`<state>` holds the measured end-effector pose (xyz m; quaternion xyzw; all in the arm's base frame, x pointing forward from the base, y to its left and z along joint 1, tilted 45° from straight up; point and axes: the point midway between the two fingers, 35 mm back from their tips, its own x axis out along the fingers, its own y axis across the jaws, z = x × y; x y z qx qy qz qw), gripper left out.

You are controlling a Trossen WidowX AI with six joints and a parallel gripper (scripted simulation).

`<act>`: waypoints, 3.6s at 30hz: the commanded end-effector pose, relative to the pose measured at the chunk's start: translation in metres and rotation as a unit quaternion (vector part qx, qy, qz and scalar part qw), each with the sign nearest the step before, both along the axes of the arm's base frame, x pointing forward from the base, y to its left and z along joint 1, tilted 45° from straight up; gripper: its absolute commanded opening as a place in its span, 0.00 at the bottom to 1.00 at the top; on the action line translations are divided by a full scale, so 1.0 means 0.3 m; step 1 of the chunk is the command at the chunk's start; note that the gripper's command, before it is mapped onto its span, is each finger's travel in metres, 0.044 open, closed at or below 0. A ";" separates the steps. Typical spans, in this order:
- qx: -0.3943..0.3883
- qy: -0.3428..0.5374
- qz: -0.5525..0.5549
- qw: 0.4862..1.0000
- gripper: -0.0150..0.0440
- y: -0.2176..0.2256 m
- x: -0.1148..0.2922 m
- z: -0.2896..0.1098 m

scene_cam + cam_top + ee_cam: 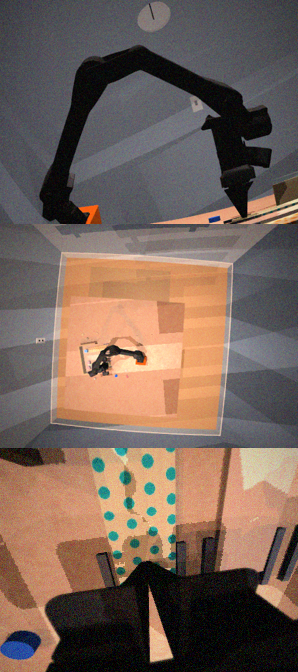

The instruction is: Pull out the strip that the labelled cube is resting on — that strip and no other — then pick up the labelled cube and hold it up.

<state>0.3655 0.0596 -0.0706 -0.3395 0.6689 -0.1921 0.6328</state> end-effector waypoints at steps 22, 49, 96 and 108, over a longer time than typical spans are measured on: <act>-0.001 0.000 0.000 1.000 0.25 -0.012 -0.001 -0.010; -0.002 0.001 0.000 1.000 0.25 -0.038 -0.137 0.004; -0.002 0.003 0.000 1.000 0.25 -0.083 -0.371 0.034; -0.002 0.004 0.000 1.000 0.25 -0.094 -0.429 0.042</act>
